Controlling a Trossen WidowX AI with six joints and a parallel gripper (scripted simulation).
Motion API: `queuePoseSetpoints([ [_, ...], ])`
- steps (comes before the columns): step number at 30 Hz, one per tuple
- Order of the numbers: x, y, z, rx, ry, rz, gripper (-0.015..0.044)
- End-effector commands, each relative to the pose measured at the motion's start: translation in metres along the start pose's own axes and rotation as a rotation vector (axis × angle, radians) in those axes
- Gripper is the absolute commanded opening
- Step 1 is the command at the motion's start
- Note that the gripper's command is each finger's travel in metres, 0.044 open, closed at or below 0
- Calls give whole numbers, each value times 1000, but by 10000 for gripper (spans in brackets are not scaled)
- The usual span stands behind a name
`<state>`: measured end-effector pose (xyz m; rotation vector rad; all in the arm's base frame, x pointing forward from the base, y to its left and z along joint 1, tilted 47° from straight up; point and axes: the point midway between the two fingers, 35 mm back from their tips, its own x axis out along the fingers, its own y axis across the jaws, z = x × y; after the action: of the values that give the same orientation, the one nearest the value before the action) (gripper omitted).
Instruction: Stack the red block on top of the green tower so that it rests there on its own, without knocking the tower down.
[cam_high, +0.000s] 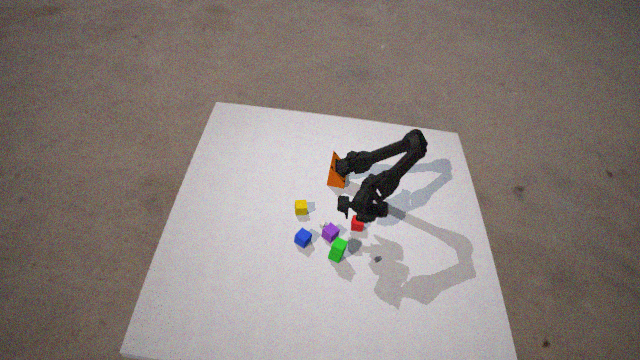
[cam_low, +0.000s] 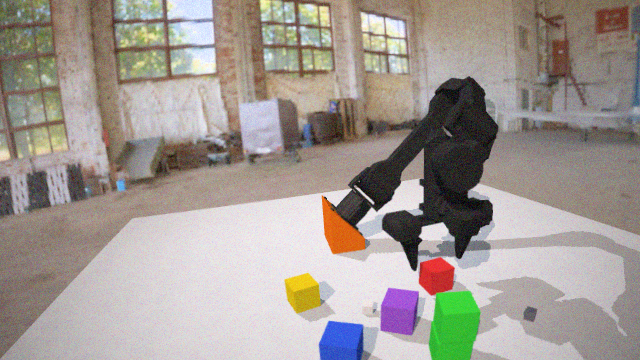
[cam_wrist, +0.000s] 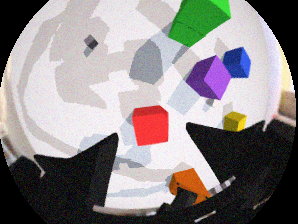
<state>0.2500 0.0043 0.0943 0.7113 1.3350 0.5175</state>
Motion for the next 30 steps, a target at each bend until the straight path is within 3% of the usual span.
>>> queuePoseSetpoints([
  [1,7,0,0,5,-1,3,440],
  [30,38,1,-1,5,-2,7,440],
])
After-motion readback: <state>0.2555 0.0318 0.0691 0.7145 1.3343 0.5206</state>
